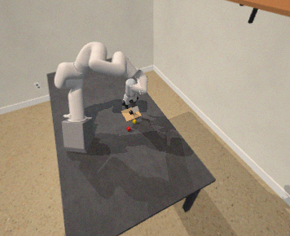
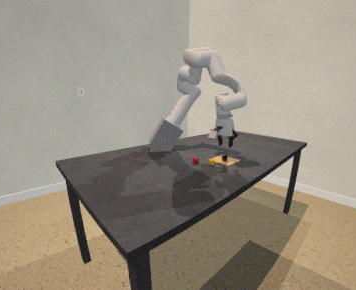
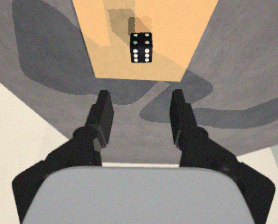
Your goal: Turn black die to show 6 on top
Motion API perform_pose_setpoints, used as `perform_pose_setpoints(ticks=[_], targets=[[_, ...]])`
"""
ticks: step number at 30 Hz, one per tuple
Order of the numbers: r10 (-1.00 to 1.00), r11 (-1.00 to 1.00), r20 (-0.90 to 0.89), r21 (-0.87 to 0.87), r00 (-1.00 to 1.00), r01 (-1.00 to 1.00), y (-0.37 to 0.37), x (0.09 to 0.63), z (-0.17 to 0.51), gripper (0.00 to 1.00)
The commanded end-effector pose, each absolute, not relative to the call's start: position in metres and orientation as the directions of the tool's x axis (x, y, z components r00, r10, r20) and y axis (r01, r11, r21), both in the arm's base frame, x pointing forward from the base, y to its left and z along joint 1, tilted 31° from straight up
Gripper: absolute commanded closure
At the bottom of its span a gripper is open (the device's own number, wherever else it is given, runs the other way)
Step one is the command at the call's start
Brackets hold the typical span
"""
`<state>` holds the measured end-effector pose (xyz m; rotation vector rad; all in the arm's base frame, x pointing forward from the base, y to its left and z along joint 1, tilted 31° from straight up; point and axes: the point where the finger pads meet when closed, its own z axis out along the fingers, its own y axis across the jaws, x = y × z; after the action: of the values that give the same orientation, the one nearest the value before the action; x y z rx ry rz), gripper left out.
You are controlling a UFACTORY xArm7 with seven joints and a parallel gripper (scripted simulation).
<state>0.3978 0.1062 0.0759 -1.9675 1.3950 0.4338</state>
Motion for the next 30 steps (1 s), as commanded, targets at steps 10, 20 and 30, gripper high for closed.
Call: perform_pose_setpoints(ticks=[10, 20, 30], targets=[[-0.856, -0.193, -0.403, -0.333, 0.324, -0.923, 0.1082, 0.3975, 0.0781, 0.37], [-0.860, -0.192, -0.395, -0.334, 0.322, -0.923, 0.1104, 0.3965, 0.0798, 0.00], [-0.860, -0.192, -0.395, -0.334, 0.322, -0.923, 0.1104, 0.3965, 0.0798, 0.00]])
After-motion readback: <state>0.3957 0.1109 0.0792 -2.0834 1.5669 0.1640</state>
